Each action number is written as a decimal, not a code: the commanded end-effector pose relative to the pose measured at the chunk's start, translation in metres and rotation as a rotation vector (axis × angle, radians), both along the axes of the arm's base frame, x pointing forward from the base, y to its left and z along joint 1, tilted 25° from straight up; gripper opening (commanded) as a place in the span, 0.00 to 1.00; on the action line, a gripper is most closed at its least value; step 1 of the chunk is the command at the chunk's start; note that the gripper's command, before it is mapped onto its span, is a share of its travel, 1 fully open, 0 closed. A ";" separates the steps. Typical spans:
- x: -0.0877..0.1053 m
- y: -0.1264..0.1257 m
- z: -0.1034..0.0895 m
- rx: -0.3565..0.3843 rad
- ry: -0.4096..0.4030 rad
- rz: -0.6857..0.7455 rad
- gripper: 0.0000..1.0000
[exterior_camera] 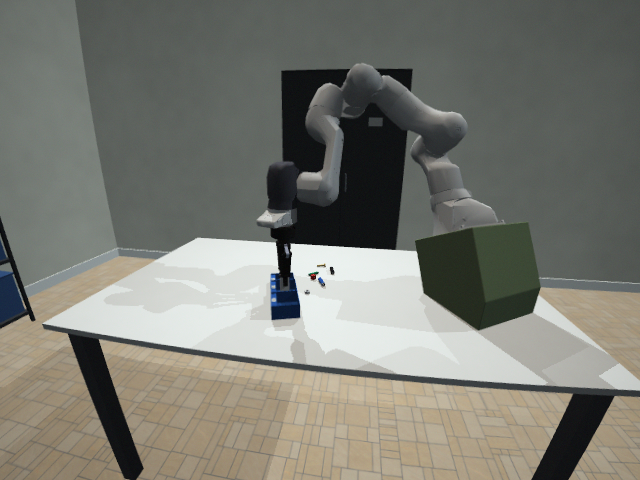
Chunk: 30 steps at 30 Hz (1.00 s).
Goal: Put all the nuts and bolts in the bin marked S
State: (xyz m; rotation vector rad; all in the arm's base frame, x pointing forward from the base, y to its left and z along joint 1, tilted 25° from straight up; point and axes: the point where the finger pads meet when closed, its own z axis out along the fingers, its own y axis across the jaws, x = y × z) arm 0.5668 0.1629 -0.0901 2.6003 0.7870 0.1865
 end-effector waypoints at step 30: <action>0.000 0.003 0.006 0.001 -0.004 0.002 0.05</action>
